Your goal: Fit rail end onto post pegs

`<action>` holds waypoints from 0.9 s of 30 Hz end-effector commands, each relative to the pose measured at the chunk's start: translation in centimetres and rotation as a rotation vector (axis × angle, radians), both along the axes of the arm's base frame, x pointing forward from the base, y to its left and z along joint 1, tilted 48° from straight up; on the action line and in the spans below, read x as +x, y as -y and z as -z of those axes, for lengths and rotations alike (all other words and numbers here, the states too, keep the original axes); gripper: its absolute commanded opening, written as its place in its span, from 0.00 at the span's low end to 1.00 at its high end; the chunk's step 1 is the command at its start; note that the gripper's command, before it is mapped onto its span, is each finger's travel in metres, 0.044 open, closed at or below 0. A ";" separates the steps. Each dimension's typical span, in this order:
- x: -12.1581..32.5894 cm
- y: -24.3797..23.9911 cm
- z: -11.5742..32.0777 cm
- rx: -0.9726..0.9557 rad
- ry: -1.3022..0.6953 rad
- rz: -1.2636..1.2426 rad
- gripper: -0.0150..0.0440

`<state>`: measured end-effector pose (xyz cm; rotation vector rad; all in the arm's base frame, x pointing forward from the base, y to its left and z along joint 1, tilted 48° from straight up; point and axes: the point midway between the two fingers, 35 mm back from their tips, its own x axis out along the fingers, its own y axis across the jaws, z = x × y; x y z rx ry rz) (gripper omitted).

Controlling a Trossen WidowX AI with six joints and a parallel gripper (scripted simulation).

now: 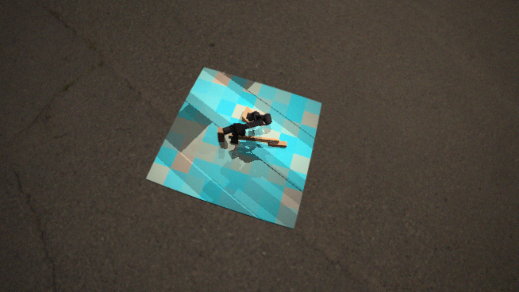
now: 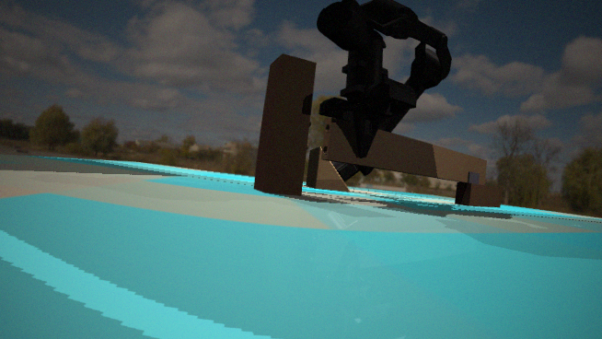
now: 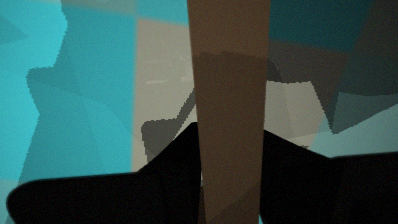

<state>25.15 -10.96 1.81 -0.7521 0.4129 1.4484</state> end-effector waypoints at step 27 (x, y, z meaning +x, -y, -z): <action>0.2 0.9 0.6 -0.005 0.004 0.003 0.25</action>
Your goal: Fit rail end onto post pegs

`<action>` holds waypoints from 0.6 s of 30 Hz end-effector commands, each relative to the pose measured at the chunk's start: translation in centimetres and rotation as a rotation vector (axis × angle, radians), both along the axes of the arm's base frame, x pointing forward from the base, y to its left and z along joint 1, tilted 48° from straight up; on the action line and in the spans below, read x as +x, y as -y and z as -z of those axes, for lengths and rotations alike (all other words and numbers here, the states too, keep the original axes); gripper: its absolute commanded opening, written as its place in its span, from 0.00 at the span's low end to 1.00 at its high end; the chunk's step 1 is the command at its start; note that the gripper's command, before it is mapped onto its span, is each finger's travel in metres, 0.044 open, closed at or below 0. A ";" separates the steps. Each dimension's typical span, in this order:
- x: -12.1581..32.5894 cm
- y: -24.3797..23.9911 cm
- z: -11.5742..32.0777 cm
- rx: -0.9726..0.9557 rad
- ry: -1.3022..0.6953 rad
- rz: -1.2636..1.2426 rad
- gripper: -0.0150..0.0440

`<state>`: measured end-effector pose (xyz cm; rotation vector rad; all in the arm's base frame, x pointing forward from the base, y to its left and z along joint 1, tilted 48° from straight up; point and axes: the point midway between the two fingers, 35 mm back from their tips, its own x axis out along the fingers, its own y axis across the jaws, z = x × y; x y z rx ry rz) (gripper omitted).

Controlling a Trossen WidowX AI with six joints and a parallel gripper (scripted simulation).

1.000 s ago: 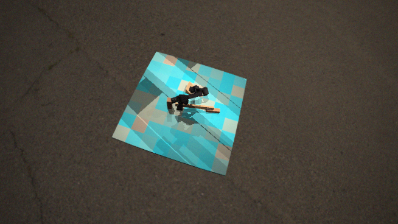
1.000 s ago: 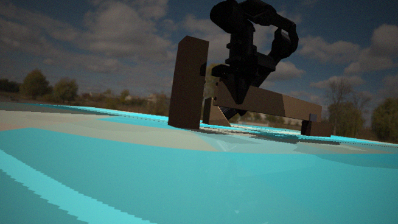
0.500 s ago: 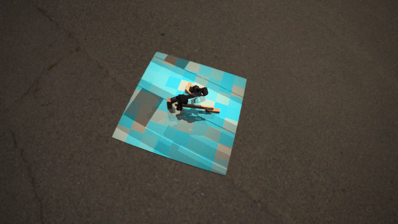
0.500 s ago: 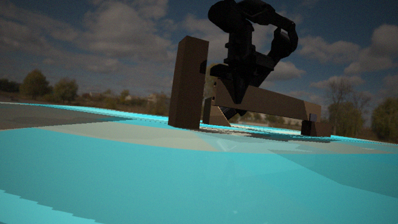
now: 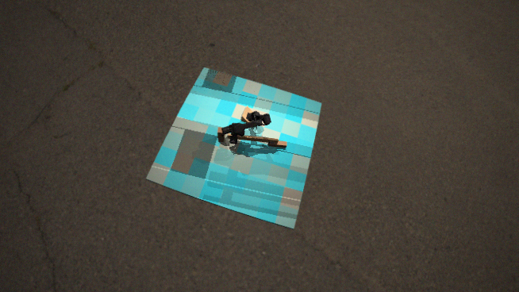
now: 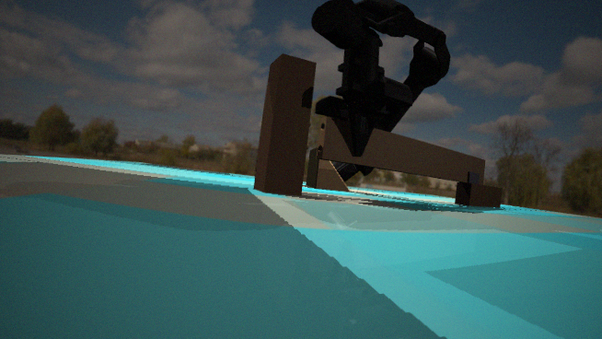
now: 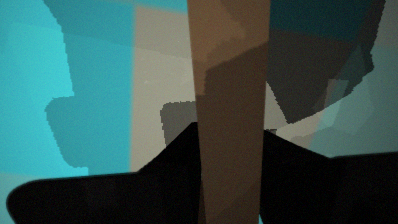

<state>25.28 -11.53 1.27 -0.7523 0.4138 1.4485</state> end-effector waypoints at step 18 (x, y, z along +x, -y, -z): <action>0.2 0.7 0.4 -0.005 0.005 0.003 0.25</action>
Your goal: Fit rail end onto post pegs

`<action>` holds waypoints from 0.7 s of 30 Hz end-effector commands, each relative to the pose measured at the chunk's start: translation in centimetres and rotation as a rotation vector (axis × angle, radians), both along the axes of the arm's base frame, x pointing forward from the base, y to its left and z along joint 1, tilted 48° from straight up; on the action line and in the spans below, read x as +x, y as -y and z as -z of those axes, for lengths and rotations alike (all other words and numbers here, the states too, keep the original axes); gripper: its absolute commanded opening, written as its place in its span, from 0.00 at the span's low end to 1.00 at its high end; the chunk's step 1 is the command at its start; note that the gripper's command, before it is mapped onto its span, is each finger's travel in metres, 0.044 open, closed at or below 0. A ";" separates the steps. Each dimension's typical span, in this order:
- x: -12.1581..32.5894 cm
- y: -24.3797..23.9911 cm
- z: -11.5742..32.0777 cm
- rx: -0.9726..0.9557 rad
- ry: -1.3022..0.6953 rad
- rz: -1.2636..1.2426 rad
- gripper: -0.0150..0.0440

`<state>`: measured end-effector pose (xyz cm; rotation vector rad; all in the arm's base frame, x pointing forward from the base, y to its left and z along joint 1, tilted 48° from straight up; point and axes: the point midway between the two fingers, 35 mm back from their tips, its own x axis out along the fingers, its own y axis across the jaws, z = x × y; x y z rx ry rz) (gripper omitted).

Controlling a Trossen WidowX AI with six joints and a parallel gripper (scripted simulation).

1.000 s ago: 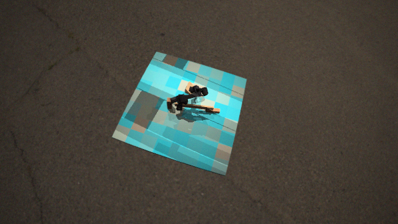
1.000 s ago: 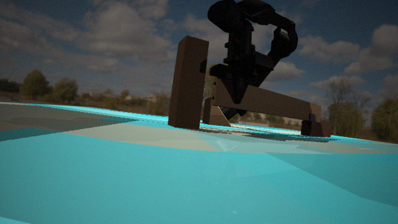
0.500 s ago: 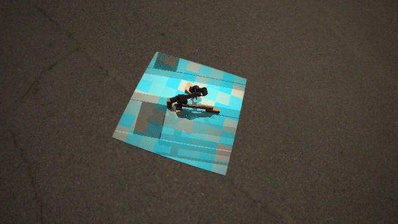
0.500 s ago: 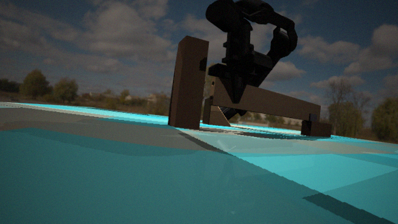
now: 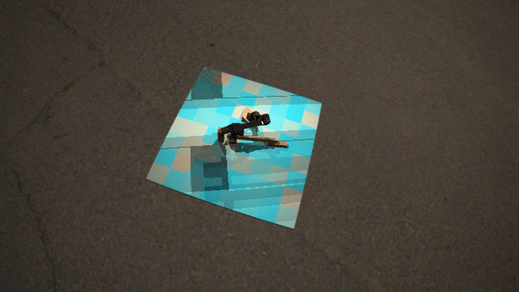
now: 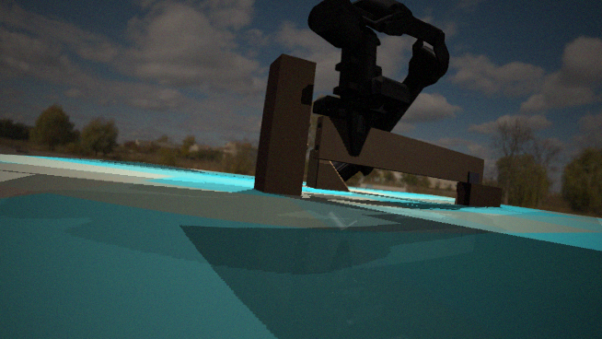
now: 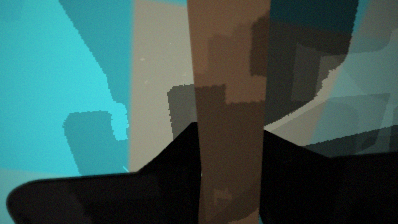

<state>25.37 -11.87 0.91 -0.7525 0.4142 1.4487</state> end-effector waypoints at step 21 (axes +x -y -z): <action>0.2 0.7 0.5 -0.005 0.005 0.003 0.25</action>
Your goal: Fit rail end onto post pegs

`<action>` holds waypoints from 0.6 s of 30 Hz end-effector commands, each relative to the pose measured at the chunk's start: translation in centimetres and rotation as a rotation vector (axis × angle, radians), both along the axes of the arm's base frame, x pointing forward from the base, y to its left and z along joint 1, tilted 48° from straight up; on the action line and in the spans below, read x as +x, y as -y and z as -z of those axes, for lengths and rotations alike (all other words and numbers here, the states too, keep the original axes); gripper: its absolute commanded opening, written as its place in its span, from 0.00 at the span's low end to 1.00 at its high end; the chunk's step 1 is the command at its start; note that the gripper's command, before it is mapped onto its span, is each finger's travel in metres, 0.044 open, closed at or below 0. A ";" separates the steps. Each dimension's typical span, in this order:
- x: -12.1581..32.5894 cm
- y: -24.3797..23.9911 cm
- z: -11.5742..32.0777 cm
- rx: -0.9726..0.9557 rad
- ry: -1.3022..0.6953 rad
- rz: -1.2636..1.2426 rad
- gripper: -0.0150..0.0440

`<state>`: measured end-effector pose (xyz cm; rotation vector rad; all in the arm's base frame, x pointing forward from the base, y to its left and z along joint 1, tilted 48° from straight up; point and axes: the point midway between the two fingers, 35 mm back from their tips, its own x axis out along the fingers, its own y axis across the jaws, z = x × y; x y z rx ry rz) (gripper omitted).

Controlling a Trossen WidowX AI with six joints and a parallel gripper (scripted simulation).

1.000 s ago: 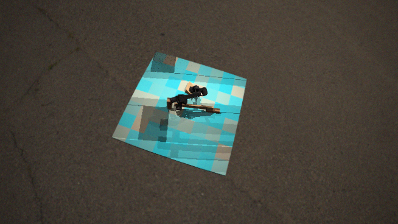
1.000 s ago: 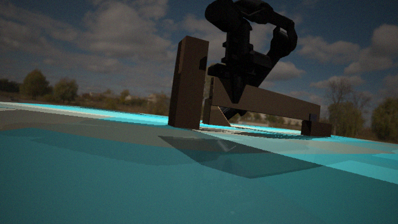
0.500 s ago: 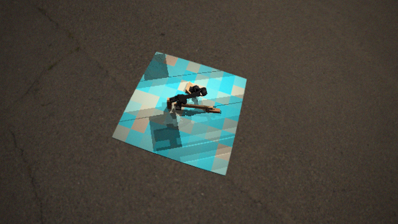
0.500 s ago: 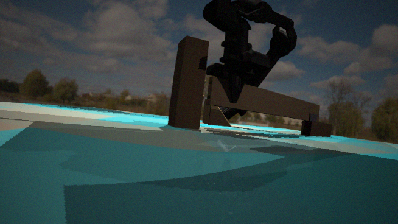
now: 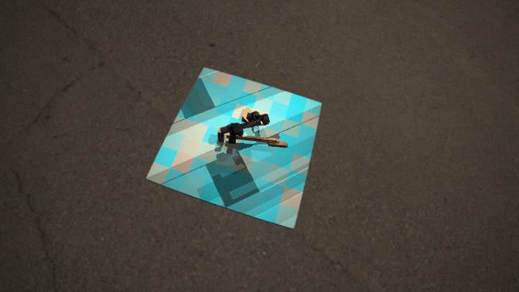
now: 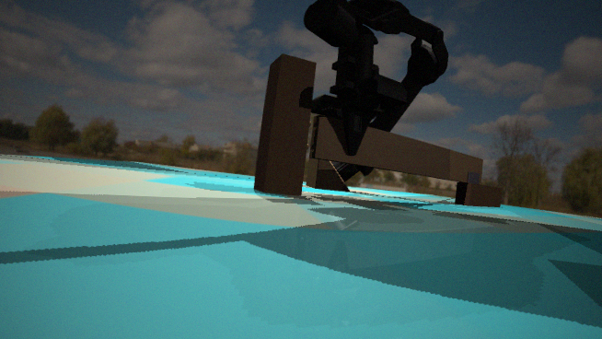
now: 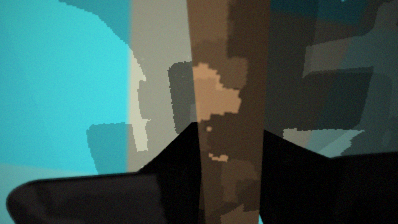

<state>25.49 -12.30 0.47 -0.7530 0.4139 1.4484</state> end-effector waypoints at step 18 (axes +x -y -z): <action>0.2 0.7 0.4 -0.005 0.005 0.003 0.25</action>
